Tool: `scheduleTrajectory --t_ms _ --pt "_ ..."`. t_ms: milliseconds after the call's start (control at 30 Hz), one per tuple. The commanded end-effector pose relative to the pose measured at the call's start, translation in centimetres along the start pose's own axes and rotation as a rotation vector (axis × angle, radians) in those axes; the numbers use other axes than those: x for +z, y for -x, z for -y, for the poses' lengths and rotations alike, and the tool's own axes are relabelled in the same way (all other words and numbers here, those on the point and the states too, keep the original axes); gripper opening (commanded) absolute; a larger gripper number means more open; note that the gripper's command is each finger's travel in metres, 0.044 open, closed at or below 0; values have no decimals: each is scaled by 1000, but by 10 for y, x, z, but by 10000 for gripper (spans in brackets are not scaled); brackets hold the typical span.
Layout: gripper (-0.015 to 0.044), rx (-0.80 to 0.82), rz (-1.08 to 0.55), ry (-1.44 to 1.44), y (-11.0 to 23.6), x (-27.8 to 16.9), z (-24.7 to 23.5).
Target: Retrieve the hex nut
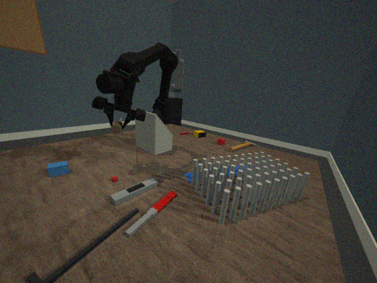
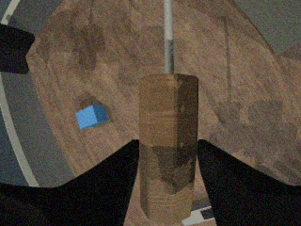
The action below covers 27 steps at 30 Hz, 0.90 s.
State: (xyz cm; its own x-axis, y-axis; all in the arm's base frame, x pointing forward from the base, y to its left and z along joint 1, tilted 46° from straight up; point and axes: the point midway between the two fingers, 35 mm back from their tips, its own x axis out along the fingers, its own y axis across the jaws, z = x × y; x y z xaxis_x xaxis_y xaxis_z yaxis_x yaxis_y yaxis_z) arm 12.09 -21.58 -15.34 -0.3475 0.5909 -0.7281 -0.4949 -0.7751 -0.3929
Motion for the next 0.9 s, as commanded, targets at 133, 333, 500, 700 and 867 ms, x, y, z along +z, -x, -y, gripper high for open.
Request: scheduleTrajectory --t_ms 133,333,500,700,867 --pt "0 59 -102 202 30 -17 28" --pt "0 98 -165 356 47 -26 51" --pt "0 133 -214 490 60 -33 72" --pt "0 175 -268 645 74 -39 99" --pt "0 209 -306 762 84 -42 121"
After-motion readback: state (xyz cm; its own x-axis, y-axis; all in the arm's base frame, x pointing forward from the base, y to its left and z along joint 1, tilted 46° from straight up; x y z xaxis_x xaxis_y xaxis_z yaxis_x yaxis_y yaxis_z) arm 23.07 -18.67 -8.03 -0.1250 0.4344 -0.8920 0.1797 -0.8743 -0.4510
